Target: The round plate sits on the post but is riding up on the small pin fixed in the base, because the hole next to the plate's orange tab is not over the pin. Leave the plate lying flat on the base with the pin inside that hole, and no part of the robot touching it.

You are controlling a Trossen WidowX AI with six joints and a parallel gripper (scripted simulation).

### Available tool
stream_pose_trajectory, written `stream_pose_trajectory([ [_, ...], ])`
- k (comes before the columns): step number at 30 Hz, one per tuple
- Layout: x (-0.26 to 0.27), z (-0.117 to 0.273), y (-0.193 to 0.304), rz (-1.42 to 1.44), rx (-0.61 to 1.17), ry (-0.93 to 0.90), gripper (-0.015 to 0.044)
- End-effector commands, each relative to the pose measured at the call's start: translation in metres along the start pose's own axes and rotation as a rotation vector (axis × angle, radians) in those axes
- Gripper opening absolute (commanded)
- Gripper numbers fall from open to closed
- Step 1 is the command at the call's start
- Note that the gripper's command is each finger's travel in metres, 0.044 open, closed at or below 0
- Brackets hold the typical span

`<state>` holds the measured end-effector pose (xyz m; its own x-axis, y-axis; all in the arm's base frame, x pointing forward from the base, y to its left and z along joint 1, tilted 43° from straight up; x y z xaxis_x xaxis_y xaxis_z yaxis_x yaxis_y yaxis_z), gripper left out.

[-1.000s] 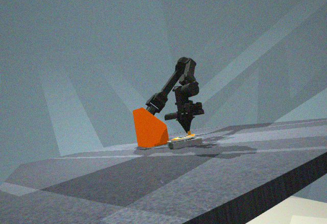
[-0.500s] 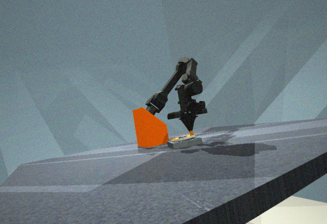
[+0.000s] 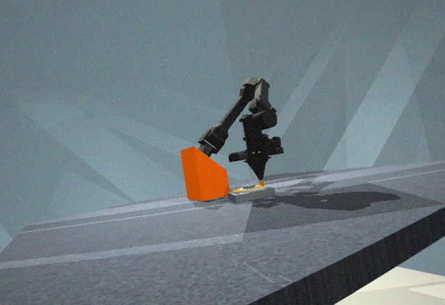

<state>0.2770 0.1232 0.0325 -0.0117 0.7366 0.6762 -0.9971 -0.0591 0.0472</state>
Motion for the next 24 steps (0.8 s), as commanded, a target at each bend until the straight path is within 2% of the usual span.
stream_pose_trajectory([
  [1, 0.000, 0.014, -0.002, 0.005, -0.005, -0.001, 0.0000],
  [8, -0.003, 0.045, 0.001, 0.005, -0.005, -0.001, 0.0000],
  [9, -0.003, 0.035, 0.000, -0.002, -0.005, -0.001, 0.0000],
  [24, -0.003, 0.035, 0.000, -0.002, -0.005, -0.001, 0.0000],
])
Point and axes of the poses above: the point midway between the two fingers, 35 mm back from their tips, its own z axis back along the fingers, its own x axis across the jaws, y = z × x, the point moved 3 cm from there along z, back along the fingers, and after that the axes turned 8 degrees about -z, right-handed, at the moved point
